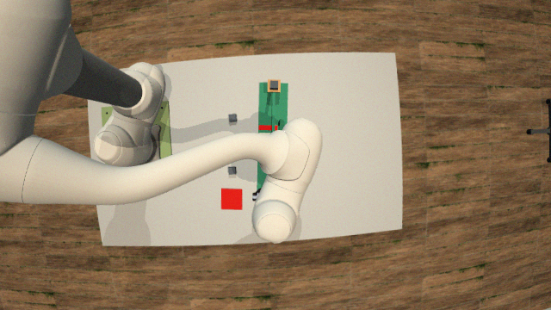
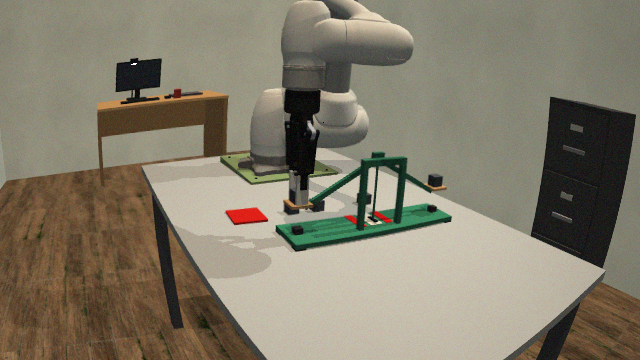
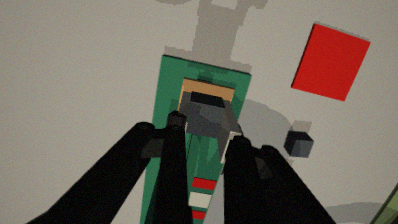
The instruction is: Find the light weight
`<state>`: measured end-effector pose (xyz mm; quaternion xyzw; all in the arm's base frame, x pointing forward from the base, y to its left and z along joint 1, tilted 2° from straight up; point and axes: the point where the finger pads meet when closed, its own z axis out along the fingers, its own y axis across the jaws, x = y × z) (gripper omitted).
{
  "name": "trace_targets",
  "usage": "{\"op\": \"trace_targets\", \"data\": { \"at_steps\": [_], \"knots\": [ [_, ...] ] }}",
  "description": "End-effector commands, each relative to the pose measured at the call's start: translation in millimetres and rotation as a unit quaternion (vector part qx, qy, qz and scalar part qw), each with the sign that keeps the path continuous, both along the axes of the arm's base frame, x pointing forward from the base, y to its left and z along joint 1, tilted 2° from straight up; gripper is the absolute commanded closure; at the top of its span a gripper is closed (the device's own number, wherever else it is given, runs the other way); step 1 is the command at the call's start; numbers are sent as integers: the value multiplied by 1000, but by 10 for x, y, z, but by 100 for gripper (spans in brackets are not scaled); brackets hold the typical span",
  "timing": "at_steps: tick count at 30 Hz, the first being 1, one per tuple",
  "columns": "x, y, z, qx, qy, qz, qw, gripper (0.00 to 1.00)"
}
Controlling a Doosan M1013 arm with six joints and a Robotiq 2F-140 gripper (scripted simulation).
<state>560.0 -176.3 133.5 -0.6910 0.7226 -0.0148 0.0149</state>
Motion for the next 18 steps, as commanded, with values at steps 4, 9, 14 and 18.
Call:
{"op": "trace_targets", "data": {
  "at_steps": [4,9,14,18],
  "knots": [
    [0,0,1,0,0,0,1000,76],
    [0,0,1,0,0,0,1000,76],
    [0,0,1,0,0,0,1000,76],
    [0,0,1,0,0,0,1000,74]
  ]
}}
